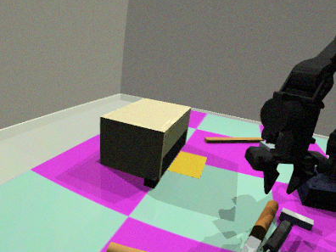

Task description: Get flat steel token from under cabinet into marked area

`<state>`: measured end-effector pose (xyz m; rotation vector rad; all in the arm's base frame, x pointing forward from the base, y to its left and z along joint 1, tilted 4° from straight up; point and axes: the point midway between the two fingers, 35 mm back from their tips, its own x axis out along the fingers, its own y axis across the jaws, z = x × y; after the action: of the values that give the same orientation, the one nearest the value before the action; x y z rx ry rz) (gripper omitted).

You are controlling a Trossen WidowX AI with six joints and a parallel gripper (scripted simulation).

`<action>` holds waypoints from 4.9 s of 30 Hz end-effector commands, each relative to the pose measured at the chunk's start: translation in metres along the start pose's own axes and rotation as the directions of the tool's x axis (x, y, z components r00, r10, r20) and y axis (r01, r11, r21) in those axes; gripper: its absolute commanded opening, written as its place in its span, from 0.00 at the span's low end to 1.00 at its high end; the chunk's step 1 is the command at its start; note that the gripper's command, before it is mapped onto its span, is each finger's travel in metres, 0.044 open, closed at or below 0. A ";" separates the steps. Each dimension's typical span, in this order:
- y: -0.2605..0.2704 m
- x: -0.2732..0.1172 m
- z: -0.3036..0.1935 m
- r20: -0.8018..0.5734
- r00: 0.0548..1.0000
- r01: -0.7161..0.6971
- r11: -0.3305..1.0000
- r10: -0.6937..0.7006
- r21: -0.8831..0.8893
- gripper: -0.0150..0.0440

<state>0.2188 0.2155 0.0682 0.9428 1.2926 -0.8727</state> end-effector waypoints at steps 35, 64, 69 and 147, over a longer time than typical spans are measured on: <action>0.000 0.000 0.000 0.000 1.000 0.003 0.951 -0.003 -0.308 0.71; 0.000 0.000 0.000 0.000 1.000 0.002 0.855 -0.003 -0.518 0.71; 0.000 0.000 0.000 0.000 1.000 0.002 0.834 -0.003 -0.552 0.71; 0.001 0.000 0.000 0.000 1.000 0.001 0.356 -0.002 -0.935 0.71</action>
<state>0.2199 0.2165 0.0684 0.0031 1.4850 -0.0107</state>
